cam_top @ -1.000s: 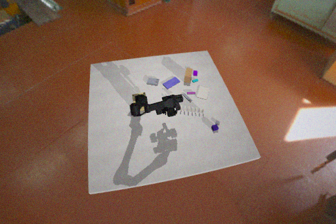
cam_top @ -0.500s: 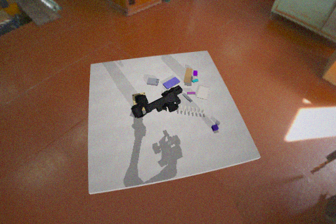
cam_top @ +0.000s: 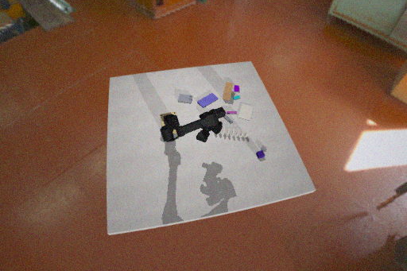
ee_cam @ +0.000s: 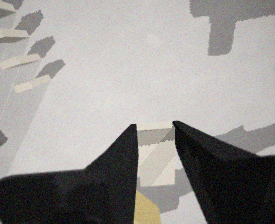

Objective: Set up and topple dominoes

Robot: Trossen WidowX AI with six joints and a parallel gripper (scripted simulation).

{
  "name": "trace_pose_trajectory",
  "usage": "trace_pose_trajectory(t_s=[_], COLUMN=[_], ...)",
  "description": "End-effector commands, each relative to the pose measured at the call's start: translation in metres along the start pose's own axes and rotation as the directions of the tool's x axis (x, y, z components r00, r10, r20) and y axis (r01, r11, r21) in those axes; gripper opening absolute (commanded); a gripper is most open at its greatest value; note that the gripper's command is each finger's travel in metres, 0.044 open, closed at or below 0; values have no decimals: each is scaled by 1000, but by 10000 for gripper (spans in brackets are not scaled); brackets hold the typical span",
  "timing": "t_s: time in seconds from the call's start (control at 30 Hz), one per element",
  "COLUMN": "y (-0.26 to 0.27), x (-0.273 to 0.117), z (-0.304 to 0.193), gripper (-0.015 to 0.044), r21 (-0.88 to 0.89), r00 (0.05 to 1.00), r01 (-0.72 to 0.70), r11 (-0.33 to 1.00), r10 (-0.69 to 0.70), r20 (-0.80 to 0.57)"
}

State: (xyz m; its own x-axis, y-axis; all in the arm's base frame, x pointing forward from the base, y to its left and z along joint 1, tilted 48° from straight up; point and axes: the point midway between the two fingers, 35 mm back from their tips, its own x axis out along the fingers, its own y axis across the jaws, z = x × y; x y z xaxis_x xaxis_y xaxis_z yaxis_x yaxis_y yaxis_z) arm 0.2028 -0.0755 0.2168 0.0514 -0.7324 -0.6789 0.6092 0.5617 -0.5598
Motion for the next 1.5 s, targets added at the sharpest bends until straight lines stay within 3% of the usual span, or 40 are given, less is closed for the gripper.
trace_pose_trajectory(t_s=[0.0, 0.67, 1.07, 1.47], y=[-8, -8, 9, 25], x=[2, 4, 35, 56], z=[31, 31, 12, 8], gripper=[107, 107, 107, 107], r21=[-654, -671, -566, -464], r00=[1000, 1000, 964, 874], r01=[14, -2, -266, -471], r11=[756, 741, 780, 750], r10=[-21, -10, 225, 469], r20=[-3, -14, -143, -128])
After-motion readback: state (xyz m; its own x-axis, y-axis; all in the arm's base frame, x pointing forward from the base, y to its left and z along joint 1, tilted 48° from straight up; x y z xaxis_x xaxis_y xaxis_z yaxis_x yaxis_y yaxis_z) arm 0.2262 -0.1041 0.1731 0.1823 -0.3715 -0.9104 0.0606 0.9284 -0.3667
